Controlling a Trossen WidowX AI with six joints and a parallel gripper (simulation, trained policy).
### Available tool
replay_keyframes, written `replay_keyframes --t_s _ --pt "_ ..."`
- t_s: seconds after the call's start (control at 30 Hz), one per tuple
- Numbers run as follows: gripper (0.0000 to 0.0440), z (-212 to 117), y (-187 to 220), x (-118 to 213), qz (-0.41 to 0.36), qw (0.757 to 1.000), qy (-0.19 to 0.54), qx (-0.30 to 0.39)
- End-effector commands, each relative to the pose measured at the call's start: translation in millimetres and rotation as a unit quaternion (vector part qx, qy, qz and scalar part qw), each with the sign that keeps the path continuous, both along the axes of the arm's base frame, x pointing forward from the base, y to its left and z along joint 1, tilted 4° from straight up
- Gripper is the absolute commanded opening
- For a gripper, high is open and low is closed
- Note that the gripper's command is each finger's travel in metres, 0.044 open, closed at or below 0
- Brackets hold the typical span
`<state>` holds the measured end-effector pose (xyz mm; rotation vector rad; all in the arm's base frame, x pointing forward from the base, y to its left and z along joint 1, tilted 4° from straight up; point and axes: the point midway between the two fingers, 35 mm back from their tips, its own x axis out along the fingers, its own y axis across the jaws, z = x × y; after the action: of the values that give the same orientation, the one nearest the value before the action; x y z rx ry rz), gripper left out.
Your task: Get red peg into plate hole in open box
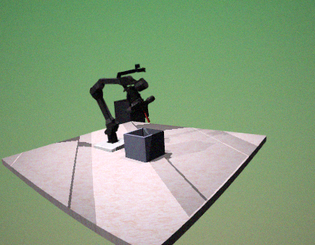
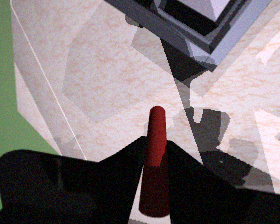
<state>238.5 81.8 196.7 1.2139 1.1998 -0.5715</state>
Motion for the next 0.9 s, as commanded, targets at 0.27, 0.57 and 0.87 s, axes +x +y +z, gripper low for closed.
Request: replay_keyframes --t_s 0.27,0.57,0.87 --pt "0.0000 11 -50 10 -0.043 0.998 0.006 -0.053" --pt "0.0000 5 -78 19 -0.065 0.995 0.033 -0.068" --pt "0.0000 -4 -99 29 -0.075 0.993 0.056 -0.069"
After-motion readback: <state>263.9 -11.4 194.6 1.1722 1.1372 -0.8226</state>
